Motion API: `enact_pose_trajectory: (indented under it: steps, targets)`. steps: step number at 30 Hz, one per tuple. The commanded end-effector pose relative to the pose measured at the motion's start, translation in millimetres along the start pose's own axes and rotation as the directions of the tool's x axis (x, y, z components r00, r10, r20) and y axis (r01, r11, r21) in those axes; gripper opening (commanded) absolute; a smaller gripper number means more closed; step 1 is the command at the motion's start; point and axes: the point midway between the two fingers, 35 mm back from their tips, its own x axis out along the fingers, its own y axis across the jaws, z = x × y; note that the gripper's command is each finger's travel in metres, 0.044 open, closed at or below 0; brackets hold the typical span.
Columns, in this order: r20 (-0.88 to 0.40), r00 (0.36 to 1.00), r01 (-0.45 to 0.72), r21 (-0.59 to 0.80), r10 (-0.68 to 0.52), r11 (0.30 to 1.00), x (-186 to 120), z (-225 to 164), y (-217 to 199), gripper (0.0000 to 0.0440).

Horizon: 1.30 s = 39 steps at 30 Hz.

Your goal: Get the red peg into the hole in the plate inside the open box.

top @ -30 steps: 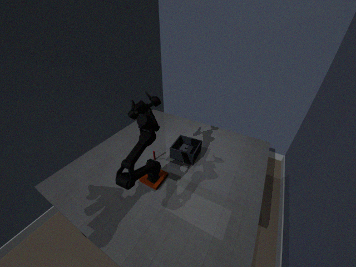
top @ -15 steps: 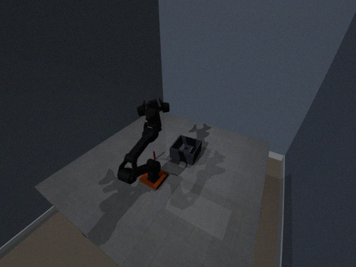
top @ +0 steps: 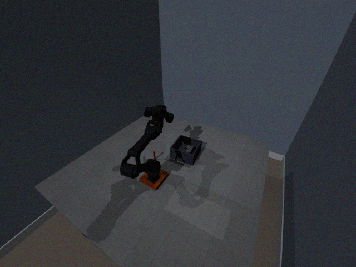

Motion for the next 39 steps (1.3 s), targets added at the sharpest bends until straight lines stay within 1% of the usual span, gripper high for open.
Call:
enact_pose_trajectory:
  steps: [1, 6, 10, 14, 19, 24, 29, 34, 39]
  targets:
    - [-0.077, 0.995, 0.062, 0.081, -0.056, 0.995, 5, -16, -11, 0.044]
    - [-0.192, 0.974, 0.155, 0.176, -0.121, 0.972, 8, -42, -24, 0.044]
    - [-0.287, 0.943, 0.238, 0.24, -0.166, 0.941, 8, -63, -33, 0.044]
    - [-0.382, 0.901, 0.326, 0.29, -0.203, 0.9, 5, -84, -39, 0.044]
    - [-0.498, 0.833, 0.44, 0.332, -0.24, 0.835, -1, -109, -45, 0.044]
    - [-0.608, 0.748, 0.554, 0.349, -0.267, 0.756, -10, -134, -48, 0.044]
    - [-0.709, 0.646, 0.664, 0.339, -0.283, 0.666, -22, -157, -48, 0.044]
    - [-0.797, 0.529, 0.766, 0.301, -0.292, 0.568, -36, -179, -45, 0.044]
    - [-0.869, 0.398, 0.855, 0.234, -0.295, 0.463, -50, -198, -41, 0.044]
